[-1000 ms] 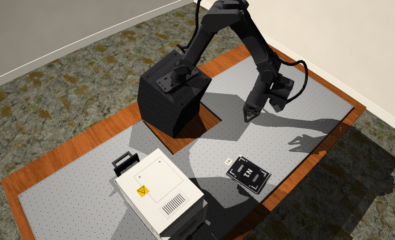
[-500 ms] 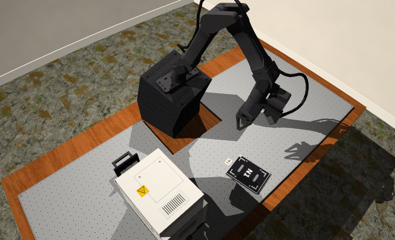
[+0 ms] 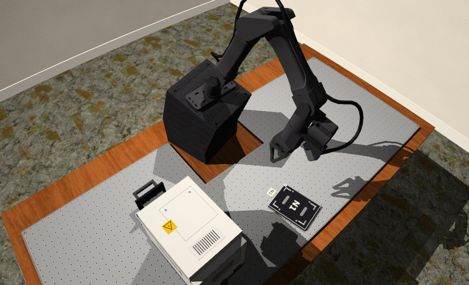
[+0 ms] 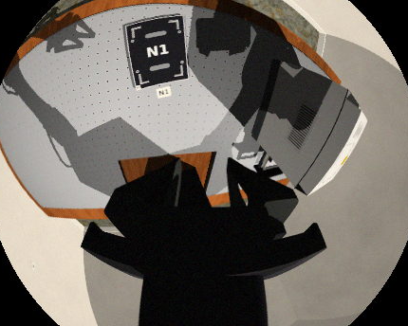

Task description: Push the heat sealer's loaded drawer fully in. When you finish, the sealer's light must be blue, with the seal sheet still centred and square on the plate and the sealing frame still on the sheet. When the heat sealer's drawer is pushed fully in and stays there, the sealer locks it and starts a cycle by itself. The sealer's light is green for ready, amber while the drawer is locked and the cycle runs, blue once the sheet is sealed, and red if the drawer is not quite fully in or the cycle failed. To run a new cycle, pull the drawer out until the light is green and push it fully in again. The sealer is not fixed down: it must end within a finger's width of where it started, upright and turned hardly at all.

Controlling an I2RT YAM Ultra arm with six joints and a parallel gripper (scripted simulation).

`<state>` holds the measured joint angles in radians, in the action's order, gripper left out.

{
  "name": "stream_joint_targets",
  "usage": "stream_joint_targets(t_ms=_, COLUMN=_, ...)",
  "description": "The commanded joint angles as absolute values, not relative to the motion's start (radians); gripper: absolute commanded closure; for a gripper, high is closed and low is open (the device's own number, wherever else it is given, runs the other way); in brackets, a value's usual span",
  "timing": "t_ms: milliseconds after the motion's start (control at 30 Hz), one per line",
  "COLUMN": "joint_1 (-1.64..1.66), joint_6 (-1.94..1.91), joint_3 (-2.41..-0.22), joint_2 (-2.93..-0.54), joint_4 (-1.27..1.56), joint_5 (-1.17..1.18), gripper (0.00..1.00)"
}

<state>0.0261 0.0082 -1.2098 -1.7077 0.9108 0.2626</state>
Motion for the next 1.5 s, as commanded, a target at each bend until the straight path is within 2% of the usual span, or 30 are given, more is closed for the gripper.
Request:
stream_joint_targets(t_ms=0, joint_1=-0.02, joint_6=-0.002, joint_3=-1.248, joint_2=-1.72, joint_4=0.94, joint_5=0.243, gripper=0.55)
stream_joint_targets(t_ms=1467, joint_1=-0.51, joint_6=-0.006, joint_3=-1.337, joint_2=-1.725, joint_4=1.042, joint_5=0.153, gripper=0.55)
